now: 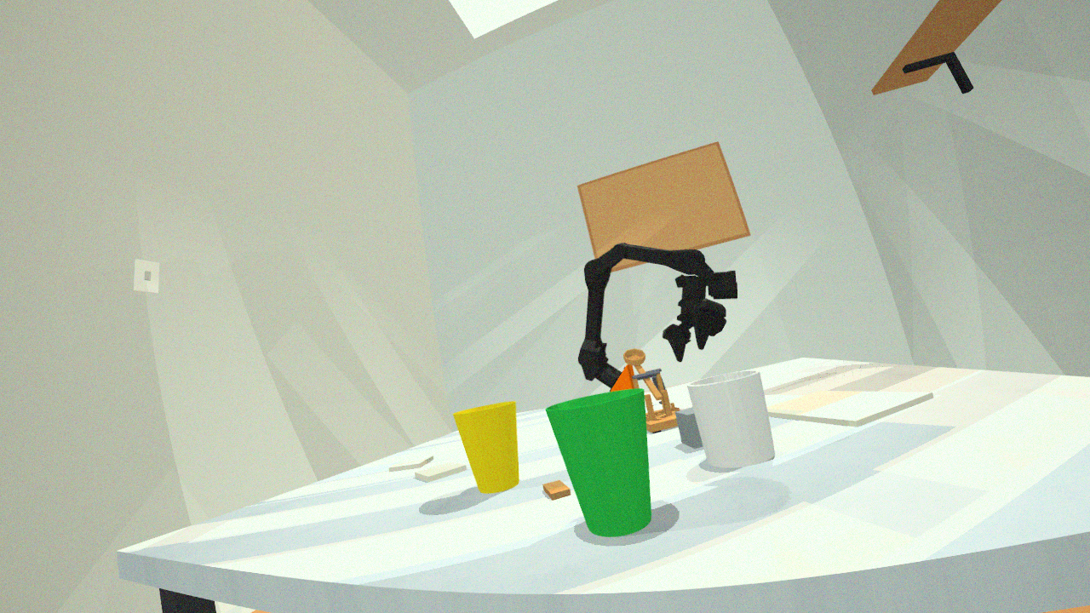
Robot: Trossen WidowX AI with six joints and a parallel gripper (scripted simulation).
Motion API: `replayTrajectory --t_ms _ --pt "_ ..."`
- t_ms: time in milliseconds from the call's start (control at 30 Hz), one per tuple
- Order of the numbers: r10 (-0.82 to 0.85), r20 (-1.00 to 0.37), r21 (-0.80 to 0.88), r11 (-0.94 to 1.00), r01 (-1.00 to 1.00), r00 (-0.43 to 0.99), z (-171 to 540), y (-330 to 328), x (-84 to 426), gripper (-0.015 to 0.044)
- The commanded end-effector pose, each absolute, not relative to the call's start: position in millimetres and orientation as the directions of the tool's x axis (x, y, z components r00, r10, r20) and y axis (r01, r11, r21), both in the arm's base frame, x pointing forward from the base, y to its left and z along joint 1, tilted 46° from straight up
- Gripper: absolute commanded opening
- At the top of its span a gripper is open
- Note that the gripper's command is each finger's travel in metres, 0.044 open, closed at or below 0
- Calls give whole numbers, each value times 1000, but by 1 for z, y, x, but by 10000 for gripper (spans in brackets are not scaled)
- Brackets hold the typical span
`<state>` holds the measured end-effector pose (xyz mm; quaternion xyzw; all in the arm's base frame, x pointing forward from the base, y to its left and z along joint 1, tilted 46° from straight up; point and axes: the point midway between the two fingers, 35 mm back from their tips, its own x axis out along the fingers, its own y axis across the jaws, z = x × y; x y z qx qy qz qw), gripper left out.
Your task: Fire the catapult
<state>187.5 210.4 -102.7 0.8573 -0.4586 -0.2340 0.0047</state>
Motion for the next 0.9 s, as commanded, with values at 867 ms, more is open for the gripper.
replayTrajectory --t_ms 867 --pt "-593 -689 -422 -140 -896 417 -89 275 301 440"
